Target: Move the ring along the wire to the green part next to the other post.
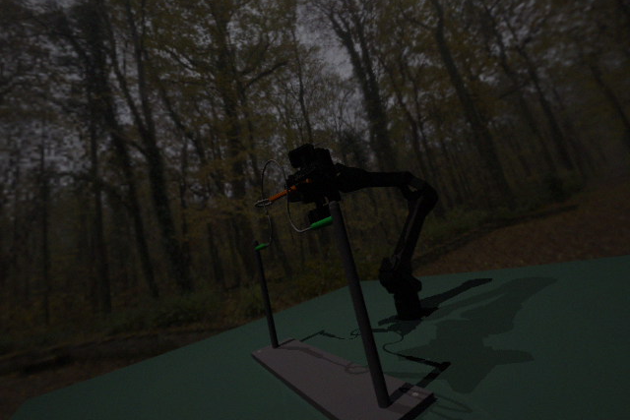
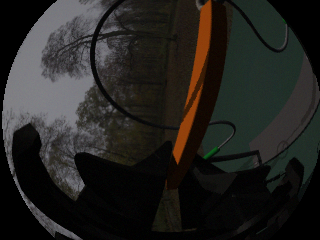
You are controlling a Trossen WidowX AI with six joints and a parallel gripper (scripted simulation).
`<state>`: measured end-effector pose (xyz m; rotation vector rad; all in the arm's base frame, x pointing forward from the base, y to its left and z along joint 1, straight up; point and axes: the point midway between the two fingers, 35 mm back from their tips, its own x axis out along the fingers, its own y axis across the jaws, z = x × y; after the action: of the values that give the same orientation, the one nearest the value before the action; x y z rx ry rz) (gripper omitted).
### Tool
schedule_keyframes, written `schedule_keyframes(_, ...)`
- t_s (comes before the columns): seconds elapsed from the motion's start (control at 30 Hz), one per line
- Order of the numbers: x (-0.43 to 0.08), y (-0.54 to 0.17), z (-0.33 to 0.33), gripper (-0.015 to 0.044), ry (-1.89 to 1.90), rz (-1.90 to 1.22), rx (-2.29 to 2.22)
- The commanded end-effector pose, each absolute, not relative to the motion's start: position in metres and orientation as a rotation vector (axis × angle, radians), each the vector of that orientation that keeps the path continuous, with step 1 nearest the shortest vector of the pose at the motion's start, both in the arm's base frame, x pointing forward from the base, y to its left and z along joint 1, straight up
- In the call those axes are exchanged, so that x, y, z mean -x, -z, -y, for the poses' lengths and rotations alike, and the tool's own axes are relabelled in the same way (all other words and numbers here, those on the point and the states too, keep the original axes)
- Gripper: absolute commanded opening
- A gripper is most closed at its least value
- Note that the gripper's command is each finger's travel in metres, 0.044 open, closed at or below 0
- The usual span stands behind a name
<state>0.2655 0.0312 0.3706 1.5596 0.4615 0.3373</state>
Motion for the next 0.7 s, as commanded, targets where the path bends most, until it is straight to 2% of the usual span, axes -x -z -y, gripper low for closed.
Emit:
schedule_keyframes(0.0, -0.267, -0.368, -0.031, -0.015, -0.308, -0.475, -1.498)
schedule_keyframes(0.67, -0.267, -0.357, -0.03, -0.015, -0.2, -0.521, -1.231)
